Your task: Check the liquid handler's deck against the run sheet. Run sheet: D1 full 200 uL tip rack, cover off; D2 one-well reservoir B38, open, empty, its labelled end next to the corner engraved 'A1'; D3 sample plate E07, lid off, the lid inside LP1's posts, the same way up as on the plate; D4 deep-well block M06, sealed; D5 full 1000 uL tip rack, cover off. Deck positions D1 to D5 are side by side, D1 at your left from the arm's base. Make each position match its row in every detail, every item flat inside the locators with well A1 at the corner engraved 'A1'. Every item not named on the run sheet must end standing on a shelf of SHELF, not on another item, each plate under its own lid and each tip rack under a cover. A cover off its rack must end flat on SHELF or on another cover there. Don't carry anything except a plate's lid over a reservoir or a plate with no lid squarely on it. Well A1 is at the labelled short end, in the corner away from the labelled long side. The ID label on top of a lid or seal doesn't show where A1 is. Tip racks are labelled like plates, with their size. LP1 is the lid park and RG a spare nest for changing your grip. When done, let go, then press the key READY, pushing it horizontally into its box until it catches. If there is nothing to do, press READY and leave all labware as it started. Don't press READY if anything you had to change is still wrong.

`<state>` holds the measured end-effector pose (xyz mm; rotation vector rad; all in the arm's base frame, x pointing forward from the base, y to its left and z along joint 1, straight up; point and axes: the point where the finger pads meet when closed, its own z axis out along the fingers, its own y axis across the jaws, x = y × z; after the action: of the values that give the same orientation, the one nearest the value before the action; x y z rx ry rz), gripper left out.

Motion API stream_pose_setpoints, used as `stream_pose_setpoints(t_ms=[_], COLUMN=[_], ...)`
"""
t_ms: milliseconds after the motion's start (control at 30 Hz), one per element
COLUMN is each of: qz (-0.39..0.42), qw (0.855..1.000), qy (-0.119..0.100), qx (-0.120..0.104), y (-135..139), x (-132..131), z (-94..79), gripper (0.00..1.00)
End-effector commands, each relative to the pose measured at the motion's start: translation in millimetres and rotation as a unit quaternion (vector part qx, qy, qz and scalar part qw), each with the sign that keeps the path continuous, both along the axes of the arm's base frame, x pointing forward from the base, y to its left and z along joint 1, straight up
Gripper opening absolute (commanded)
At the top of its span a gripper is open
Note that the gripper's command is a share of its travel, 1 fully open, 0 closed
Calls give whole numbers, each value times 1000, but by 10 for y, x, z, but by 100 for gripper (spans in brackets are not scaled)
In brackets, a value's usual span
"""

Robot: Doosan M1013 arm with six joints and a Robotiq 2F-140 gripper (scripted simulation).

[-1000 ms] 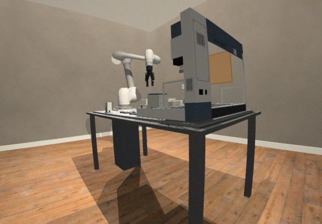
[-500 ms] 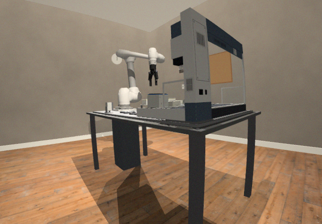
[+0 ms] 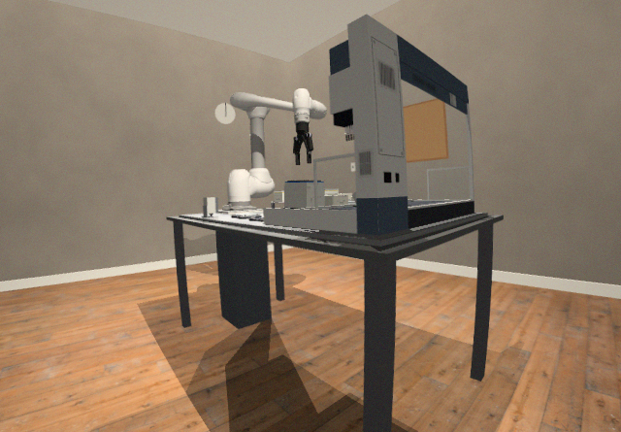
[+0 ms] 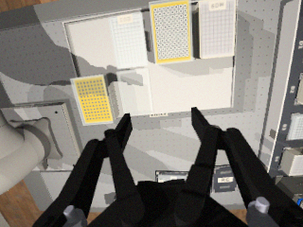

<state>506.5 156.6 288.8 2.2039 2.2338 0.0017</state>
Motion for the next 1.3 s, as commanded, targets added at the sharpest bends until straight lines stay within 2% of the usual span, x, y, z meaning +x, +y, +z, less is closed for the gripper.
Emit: stream_pose_setpoints(t_ms=[0, 500, 567, 1067, 1133, 1267], qz=[0, 0, 0, 0, 0, 0], qw=[1000, 1000, 1000, 1000, 1000, 1000], qy=[0, 0, 0, -1, -1, -1], qx=[0, 0, 0, 0, 0, 0], y=[2, -7, -7, -16, -16, -19], x=[36, 786, 786, 1536, 1536, 1735], z=[7, 11, 11, 14, 14, 15], gripper=[67, 67, 67, 67, 67, 67])
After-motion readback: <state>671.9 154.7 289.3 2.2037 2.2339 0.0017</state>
